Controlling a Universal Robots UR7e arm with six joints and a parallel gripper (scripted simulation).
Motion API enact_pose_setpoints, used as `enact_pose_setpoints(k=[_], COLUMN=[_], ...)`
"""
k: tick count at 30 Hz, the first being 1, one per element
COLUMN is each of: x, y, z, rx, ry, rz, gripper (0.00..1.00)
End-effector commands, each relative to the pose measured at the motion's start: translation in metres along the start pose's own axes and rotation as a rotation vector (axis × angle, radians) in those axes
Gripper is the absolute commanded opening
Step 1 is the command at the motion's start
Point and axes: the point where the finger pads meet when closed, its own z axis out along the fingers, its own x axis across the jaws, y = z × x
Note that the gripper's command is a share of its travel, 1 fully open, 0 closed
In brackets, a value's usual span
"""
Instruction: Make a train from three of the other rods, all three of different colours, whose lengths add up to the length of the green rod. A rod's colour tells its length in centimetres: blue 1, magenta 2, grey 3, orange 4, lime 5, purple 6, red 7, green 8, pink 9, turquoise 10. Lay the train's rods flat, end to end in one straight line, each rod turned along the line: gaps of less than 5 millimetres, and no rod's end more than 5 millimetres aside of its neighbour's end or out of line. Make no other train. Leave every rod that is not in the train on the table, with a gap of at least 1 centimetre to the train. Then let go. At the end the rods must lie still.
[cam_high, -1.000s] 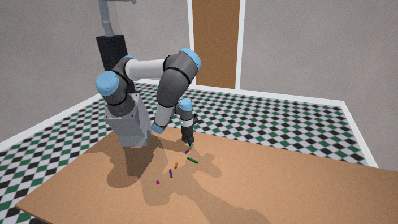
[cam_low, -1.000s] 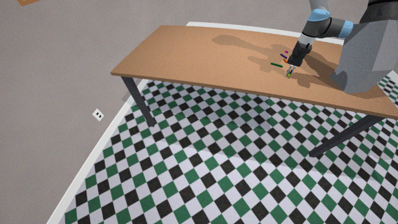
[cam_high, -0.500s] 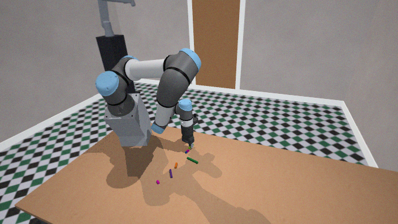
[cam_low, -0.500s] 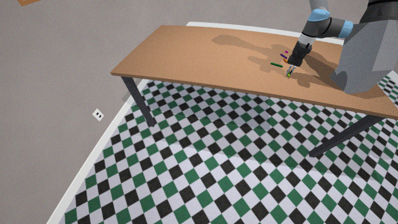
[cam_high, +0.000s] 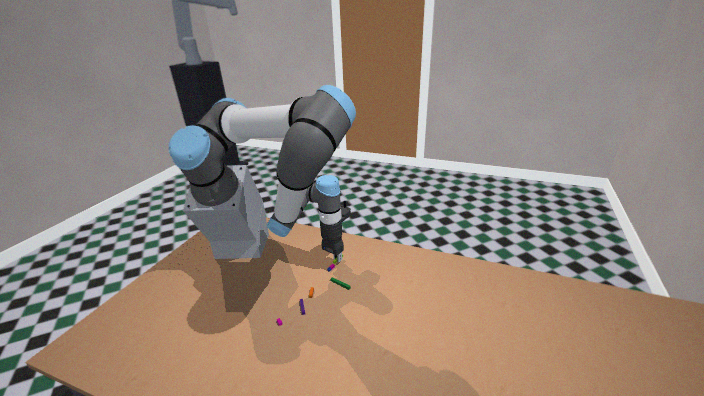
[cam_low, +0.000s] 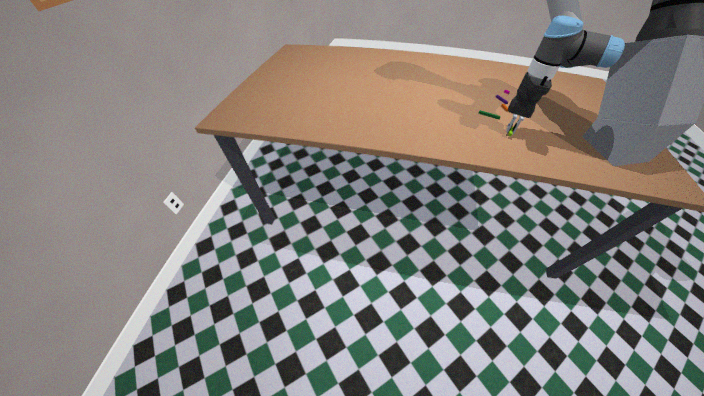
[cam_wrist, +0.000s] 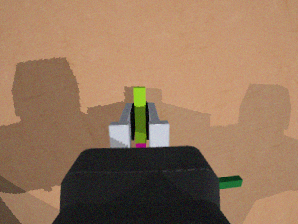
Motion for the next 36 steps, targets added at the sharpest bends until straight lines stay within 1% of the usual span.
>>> enact_pose_setpoints(k=[1,17,36], x=[0.000,0.000,0.000], y=[0.000,0.000,0.000], z=[0.000,0.000,0.011], rx=[0.000,0.000,0.000], ry=[0.001,0.001,0.001], rz=[0.000,0.000,0.000], gripper=[0.24,0.24,0.24])
